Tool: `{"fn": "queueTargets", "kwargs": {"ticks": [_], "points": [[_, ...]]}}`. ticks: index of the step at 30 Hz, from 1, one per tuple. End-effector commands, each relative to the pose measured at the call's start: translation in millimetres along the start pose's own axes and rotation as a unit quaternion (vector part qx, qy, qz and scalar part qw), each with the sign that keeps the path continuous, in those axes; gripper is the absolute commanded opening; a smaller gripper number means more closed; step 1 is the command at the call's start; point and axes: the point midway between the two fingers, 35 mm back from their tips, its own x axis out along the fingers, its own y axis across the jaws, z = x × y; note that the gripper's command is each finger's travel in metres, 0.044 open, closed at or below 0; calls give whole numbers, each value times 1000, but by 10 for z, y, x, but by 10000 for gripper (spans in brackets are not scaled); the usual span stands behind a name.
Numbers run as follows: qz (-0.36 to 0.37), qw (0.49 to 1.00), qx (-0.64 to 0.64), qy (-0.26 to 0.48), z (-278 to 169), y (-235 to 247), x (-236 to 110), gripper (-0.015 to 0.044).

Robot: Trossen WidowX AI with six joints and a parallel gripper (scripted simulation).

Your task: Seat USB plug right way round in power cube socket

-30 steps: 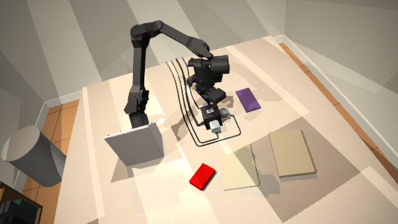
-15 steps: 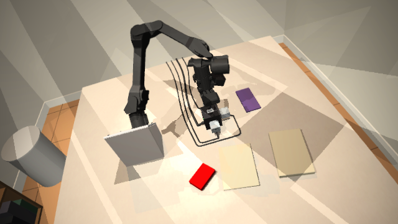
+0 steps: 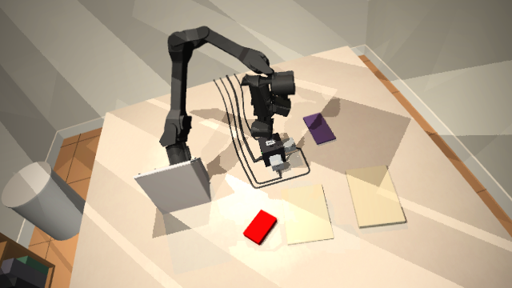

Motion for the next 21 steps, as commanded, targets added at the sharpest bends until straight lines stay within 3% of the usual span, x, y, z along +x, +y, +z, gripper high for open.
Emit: {"fn": "queueTargets", "kwargs": {"ticks": [1, 21], "points": [[0, 999, 53, 0, 0, -3, 1, 0], [0, 951, 309, 0, 0, -3, 1, 0]]}}
